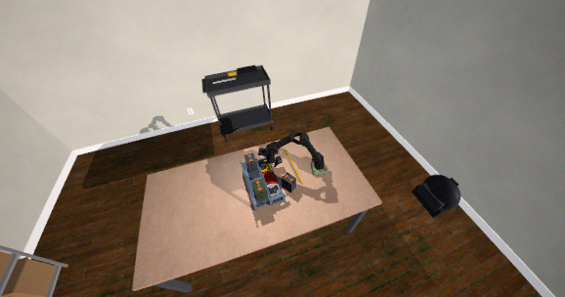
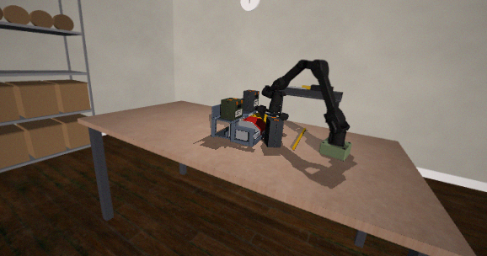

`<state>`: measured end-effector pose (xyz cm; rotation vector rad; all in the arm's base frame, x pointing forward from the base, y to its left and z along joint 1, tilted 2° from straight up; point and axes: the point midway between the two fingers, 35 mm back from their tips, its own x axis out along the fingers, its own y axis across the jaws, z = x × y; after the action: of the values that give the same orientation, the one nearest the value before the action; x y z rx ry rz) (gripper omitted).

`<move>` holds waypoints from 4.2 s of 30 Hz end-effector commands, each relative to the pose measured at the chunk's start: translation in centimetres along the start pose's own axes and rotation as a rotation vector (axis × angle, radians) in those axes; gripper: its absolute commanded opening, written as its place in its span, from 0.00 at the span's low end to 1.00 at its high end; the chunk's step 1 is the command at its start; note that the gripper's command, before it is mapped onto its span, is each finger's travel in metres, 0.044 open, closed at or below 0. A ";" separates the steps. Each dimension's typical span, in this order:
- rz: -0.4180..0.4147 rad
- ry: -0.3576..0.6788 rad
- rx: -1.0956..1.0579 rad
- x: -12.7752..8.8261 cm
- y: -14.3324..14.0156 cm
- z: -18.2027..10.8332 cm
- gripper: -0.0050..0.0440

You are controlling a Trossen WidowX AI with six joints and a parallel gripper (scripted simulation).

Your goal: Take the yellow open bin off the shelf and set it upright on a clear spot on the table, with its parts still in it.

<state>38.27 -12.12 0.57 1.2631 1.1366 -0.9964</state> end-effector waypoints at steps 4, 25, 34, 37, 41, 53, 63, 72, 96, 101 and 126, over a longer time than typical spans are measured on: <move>0.026 -0.005 -0.002 -0.9 0.6 0.0 0.97; 0.026 -0.005 -0.002 -0.9 0.6 0.0 0.97; 0.026 -0.005 -0.002 -1.0 0.7 0.0 0.97; 0.026 -0.005 -0.002 -1.0 0.7 0.0 0.97; 0.026 -0.005 -0.002 -1.0 0.7 0.0 0.97; 0.026 -0.005 -0.002 -1.1 0.7 0.0 0.97; 0.025 -0.011 -0.003 -1.0 0.6 0.2 0.10; 0.025 -0.011 -0.003 -1.0 0.6 0.2 0.10; 0.023 -0.010 -0.003 -1.0 0.6 0.1 0.10; 0.023 -0.010 -0.003 -1.0 0.6 0.1 0.10; 0.023 -0.010 -0.003 -1.0 0.6 0.1 0.10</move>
<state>38.21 -12.09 0.61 1.2624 1.1419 -0.9993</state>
